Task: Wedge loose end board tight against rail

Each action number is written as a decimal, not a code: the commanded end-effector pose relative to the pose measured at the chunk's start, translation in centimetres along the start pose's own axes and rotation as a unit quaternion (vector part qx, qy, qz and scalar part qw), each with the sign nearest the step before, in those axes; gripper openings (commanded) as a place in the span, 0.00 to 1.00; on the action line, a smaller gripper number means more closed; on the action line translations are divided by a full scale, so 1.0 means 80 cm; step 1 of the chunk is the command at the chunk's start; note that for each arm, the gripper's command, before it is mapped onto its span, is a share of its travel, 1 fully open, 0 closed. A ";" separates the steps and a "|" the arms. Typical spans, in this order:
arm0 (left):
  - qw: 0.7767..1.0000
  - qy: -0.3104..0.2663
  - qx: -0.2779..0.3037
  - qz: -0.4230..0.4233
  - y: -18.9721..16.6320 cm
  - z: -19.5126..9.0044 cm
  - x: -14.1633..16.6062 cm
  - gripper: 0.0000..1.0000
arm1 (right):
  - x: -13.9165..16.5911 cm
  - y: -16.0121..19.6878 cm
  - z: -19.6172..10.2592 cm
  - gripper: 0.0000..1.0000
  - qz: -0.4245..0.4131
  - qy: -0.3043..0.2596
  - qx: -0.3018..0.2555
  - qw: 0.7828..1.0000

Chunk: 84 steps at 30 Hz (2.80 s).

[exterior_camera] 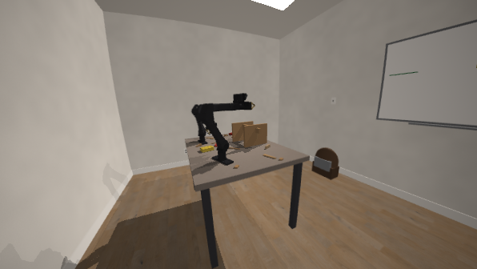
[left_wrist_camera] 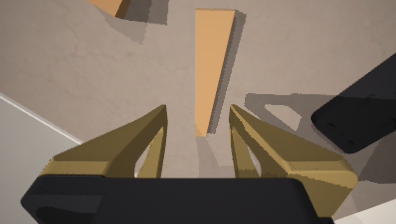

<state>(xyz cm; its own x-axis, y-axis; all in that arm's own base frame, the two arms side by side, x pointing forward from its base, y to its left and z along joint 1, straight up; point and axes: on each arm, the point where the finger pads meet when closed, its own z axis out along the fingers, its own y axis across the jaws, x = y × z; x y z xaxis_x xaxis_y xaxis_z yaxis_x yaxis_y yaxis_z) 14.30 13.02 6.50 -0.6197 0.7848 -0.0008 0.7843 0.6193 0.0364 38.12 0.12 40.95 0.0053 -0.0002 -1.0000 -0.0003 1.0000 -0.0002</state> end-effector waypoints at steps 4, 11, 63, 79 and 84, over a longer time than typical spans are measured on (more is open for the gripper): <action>1.000 -0.007 0.022 0.014 -0.010 0.002 0.004 0.42 | -0.043 -0.001 -0.008 0.39 -0.003 -0.041 0.002 0.999; 1.000 -0.003 0.005 0.005 -0.006 -0.006 0.003 0.42 | -0.043 -0.001 -0.008 0.39 -0.003 -0.041 0.002 0.999; 1.000 -0.006 0.005 0.009 0.000 0.057 0.001 0.02 | -0.043 -0.001 -0.008 0.39 -0.003 -0.041 0.002 0.999; 1.000 -0.005 -0.008 0.012 0.003 0.045 0.001 0.02 | -0.043 -0.001 -0.008 0.39 -0.003 -0.041 0.002 0.999; 1.000 -0.005 -0.005 0.013 0.002 0.040 0.001 0.02 | -0.043 -0.001 -0.008 0.39 -0.003 -0.041 0.002 0.999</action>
<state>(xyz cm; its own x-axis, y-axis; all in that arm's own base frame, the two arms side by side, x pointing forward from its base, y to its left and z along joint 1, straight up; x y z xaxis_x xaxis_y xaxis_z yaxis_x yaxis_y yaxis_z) 13.85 13.10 1.95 -0.6059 0.7955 -0.0001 0.7954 0.6058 0.0171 38.12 0.12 40.95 0.0053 -0.0002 -1.0000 -0.0003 1.0000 -0.0002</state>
